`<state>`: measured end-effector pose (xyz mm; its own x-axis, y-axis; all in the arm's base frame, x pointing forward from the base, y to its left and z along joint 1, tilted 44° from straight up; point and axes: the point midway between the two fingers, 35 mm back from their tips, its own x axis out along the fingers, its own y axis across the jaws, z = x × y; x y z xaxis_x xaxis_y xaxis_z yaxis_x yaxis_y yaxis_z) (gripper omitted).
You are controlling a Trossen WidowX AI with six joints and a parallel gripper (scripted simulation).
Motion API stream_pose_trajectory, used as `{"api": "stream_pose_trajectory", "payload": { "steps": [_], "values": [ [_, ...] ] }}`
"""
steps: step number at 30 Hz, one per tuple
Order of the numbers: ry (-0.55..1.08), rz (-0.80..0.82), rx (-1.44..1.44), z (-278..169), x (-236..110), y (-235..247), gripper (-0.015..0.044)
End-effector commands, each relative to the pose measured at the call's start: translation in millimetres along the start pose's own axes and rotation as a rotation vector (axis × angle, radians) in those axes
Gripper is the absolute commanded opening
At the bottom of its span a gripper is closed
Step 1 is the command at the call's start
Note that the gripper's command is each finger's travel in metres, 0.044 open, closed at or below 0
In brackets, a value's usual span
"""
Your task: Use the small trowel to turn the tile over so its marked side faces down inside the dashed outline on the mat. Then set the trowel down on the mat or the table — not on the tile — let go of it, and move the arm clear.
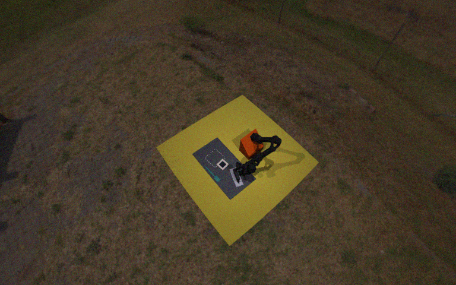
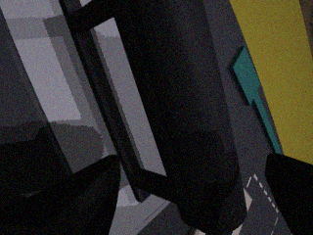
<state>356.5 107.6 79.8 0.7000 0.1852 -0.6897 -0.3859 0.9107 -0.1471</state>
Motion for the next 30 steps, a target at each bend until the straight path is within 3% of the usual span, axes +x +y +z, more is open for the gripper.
{"api": "stream_pose_trajectory", "payload": {
  "steps": [1,7,30],
  "values": [
    [-0.031,-0.043,-0.147,-2.1,-4.4,1.0,0.0300],
    [-0.053,-0.086,-0.282,-4.4,-7.4,1.7,0.0300],
    [-0.054,-0.086,-0.282,-0.7,16.1,-0.3,0.0300]
  ]
}}
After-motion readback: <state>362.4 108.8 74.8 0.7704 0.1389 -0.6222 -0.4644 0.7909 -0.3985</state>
